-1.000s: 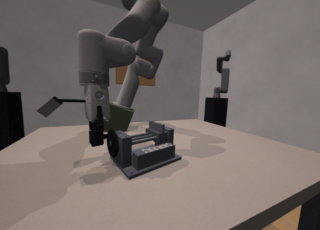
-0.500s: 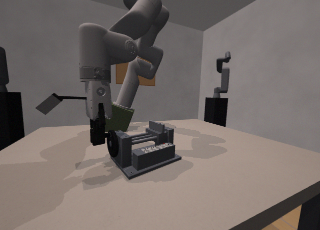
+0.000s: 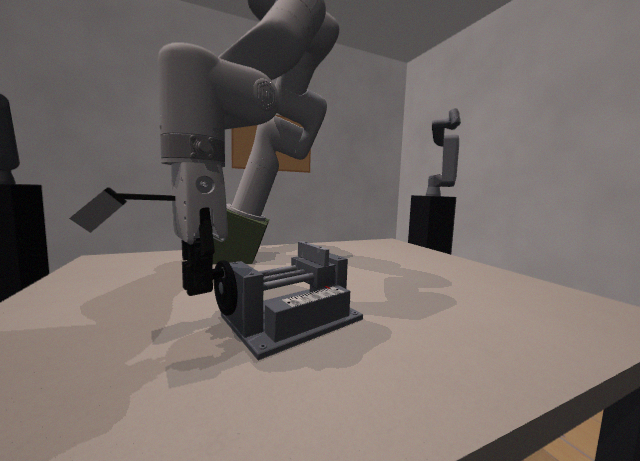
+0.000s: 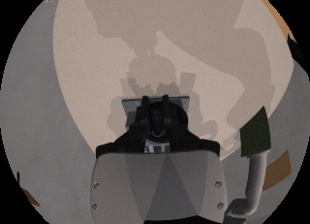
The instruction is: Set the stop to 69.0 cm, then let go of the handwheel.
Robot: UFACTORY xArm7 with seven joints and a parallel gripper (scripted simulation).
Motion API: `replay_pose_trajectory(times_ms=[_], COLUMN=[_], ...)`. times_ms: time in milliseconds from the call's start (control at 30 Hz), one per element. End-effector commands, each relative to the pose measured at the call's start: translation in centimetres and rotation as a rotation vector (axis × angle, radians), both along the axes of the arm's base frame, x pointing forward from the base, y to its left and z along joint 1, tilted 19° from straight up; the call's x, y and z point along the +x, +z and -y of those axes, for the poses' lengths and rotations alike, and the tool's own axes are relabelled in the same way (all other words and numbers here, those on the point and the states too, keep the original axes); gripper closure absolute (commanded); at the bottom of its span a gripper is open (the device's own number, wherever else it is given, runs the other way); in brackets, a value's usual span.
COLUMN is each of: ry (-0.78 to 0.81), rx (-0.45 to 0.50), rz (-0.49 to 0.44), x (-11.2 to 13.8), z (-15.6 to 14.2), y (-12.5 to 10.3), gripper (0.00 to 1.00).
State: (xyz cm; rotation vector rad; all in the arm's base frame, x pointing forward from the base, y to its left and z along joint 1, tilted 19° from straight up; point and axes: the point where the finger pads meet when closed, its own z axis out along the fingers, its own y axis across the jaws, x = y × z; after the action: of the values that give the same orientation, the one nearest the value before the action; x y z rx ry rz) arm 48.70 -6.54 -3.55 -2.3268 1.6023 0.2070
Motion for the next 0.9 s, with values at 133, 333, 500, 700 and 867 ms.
replay_pose_trajectory(times_ms=[133, 333, 500, 700, 867], ry=[-0.002, -0.002, -0.002, -0.002, -0.002], rx=[-0.002, -0.002, -0.002, -0.002, -0.002], rz=[0.001, 0.001, 0.001, 0.001, 0.001], x=[0.44, 0.72, 0.91, 1.04, 1.16], z=[-0.03, -0.18, -0.3, -0.38, -0.46], y=[-0.02, -0.13, -0.24, -0.32, -0.41], gripper=[0.94, 0.94, 0.94, 0.94, 0.94])
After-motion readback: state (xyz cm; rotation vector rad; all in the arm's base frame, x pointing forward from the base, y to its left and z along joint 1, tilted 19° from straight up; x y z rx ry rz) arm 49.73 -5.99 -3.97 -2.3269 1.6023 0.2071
